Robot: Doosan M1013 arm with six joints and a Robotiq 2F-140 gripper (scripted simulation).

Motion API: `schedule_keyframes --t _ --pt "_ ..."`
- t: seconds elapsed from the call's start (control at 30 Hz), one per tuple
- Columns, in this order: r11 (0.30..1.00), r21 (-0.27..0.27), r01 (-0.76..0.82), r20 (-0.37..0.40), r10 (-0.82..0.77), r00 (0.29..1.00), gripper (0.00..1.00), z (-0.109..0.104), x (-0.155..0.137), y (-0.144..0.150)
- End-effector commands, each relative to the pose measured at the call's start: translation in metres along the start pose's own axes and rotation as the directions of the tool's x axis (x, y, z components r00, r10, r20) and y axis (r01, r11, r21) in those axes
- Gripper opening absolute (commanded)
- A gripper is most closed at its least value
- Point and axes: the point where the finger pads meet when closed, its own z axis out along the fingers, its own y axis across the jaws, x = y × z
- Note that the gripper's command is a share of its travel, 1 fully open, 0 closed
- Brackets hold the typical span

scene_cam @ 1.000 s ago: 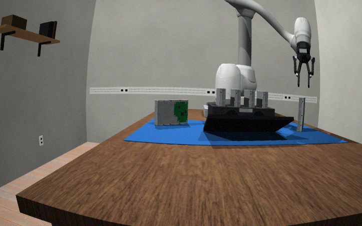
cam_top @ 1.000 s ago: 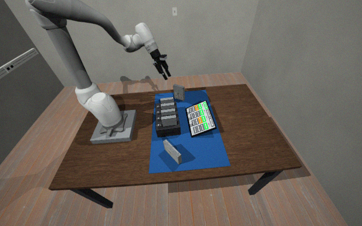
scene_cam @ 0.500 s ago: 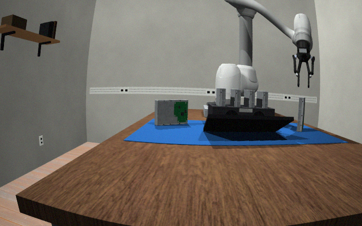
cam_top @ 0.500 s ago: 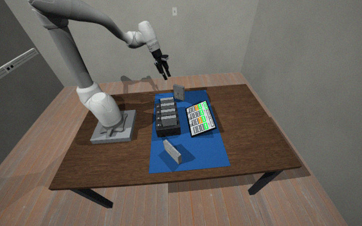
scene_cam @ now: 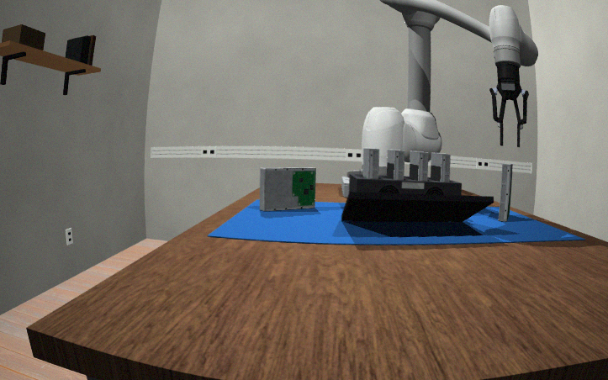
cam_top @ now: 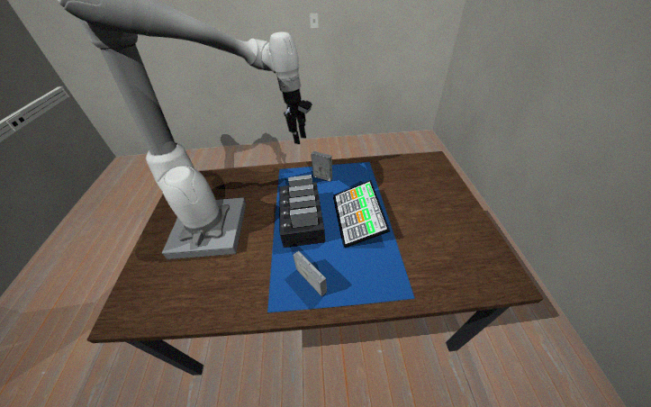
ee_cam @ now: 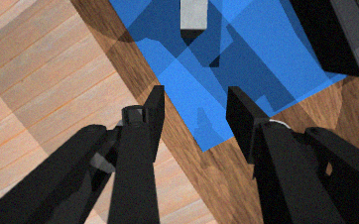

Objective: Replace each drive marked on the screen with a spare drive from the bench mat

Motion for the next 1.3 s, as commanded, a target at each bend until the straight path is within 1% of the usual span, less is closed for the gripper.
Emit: schedule_keyframes --t 0.0,0.13,0.17,1.27 --pt "1.0 0.002 0.003 0.063 -0.003 0.998 0.4 -0.0006 0.0003 -0.0003" --pt "1.0 0.003 0.003 0.074 -0.004 0.997 0.4 -0.0009 0.0003 -0.0007" --pt "1.0 0.003 0.003 0.074 -0.004 0.997 0.1 -0.0009 0.0003 -0.0007" --pt "1.0 0.003 0.003 0.074 -0.004 0.997 0.1 -0.0009 0.0003 -0.0007"
